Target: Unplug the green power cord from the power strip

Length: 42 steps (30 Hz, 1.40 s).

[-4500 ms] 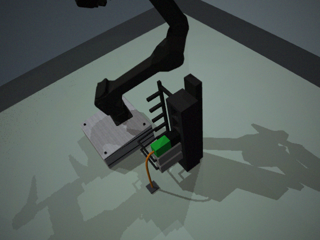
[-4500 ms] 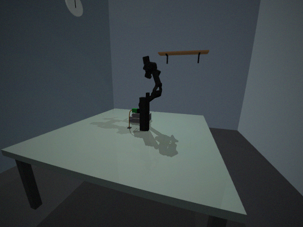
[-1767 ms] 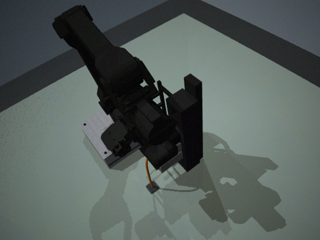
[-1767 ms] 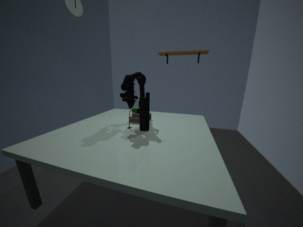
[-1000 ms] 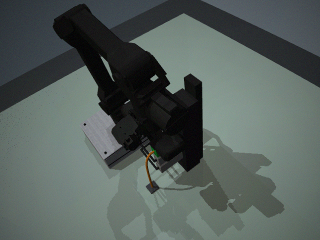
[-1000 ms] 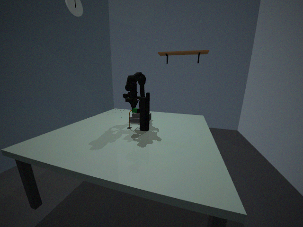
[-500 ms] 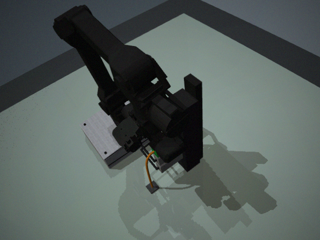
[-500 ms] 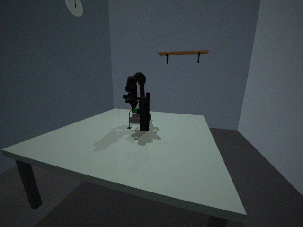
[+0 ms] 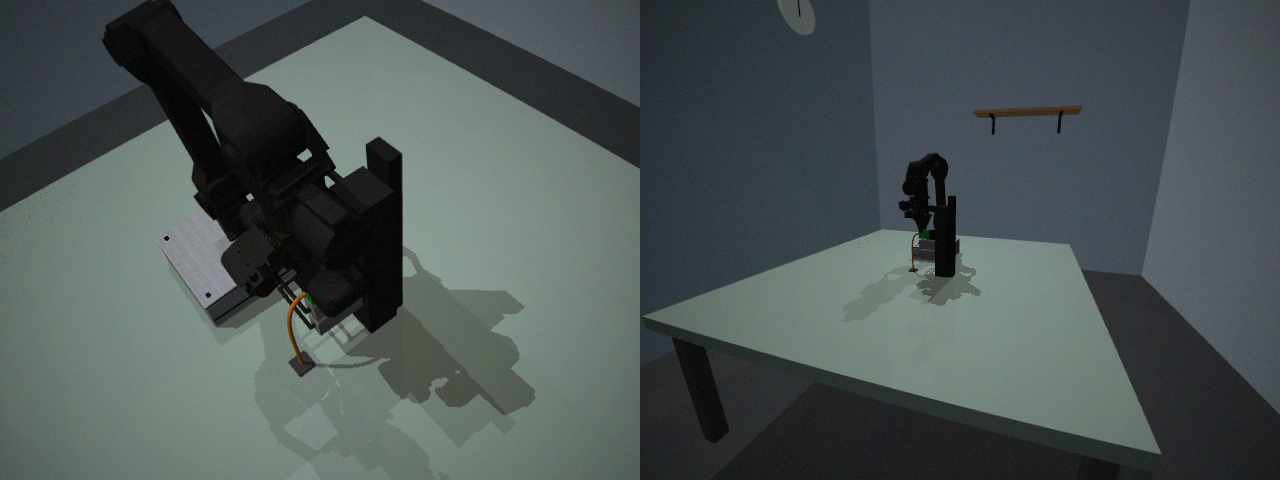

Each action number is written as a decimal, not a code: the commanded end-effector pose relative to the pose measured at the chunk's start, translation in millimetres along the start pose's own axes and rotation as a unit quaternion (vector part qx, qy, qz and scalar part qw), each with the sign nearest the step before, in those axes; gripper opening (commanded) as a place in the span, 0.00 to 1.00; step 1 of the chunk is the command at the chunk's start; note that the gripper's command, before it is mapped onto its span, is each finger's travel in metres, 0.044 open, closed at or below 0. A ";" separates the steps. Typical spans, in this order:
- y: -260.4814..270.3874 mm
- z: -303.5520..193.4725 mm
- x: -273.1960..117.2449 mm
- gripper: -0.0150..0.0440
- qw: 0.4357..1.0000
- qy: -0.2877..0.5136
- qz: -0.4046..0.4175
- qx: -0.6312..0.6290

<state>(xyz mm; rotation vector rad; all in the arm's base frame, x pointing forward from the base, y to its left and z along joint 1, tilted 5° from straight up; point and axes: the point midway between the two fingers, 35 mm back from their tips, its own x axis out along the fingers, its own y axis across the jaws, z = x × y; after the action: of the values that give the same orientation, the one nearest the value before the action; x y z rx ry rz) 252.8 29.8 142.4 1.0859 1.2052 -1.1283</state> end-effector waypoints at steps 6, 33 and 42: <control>2.1 21.6 -1.9 0.25 1.000 -0.014 0.002 0.005; -2.5 37.6 -0.5 0.79 1.000 -0.014 0.000 0.005; -2.4 90.7 -13.2 1.00 1.000 -0.017 0.000 0.005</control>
<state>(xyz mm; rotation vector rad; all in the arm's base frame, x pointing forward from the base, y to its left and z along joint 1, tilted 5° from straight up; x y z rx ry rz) 258.0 -41.2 153.1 1.0661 1.1823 -1.1522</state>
